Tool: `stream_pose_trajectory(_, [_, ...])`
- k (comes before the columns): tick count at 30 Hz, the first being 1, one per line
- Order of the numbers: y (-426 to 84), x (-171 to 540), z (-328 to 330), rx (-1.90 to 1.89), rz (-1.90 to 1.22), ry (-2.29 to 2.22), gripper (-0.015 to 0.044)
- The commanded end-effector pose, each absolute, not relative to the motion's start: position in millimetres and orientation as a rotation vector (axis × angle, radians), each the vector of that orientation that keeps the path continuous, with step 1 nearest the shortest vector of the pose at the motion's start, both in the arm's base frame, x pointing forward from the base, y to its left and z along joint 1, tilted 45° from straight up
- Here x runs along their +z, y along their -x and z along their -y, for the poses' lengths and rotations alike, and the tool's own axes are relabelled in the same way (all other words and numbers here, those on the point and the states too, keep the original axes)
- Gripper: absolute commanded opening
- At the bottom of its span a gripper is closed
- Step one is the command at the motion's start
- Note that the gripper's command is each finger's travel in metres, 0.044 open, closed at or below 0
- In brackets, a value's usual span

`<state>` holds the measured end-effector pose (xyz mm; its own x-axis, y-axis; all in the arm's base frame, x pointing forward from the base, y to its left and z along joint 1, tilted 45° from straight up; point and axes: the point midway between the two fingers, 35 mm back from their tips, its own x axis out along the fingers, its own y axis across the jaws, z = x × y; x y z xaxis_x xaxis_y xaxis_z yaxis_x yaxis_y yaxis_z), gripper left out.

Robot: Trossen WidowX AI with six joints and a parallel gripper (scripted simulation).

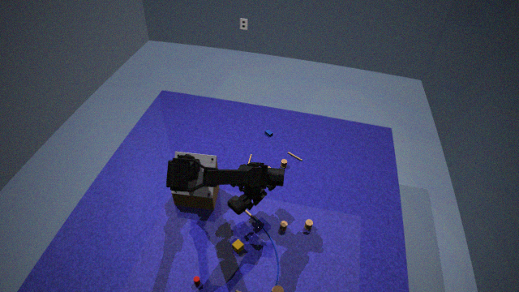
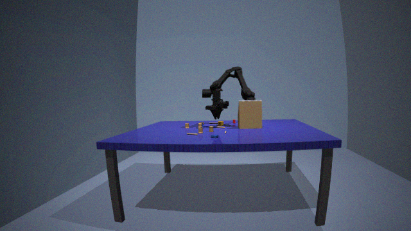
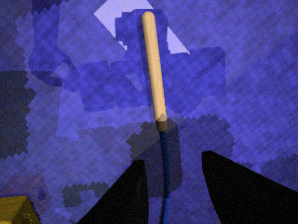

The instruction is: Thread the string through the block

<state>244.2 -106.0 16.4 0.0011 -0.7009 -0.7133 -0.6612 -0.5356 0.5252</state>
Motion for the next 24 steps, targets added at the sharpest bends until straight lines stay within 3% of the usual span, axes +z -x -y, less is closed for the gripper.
stream_pose_trajectory(1, [-243.5,13.7,108.5,-1.607,1.492,-2.188,0.0125])
stream_pose_trajectory(24, [-244.3,-13.5,134.9,-1.608,1.492,-2.188,0.0125])
